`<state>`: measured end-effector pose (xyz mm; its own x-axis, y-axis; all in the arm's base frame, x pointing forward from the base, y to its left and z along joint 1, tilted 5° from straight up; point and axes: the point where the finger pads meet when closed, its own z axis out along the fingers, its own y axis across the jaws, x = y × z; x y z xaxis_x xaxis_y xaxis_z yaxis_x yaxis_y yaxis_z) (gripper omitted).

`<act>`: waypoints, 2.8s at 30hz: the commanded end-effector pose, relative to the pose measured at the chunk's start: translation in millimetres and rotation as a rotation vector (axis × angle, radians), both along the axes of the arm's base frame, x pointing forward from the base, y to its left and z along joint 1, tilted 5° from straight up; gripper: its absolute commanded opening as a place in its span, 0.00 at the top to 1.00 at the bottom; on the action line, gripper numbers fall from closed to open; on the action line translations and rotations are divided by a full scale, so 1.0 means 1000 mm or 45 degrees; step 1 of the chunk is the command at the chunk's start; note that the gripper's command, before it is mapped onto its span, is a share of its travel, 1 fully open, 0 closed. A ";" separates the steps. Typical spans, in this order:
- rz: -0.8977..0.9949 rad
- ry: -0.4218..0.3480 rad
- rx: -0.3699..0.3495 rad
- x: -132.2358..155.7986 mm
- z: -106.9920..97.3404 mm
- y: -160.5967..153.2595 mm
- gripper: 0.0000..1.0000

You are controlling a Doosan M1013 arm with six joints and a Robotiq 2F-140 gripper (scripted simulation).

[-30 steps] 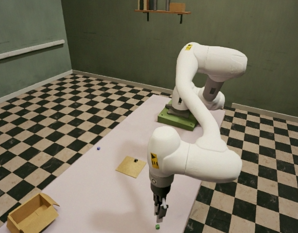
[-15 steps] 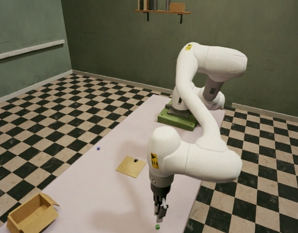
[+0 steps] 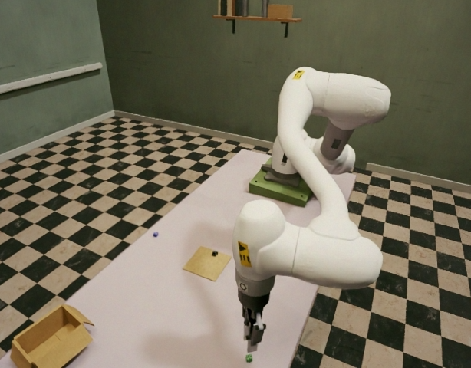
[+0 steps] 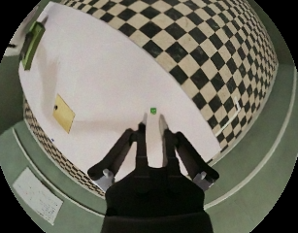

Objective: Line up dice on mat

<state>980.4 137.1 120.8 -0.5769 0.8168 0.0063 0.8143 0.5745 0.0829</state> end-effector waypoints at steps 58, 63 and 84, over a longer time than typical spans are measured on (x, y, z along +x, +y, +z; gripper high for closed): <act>0.000 -0.002 0.001 0.005 -0.049 0.003 0.73; 0.000 -0.002 0.001 0.005 -0.049 0.003 0.73; 0.000 -0.002 0.001 0.005 -0.049 0.003 0.73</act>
<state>985.0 140.0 70.2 -0.5767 0.8169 0.0065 0.8144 0.5744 0.0825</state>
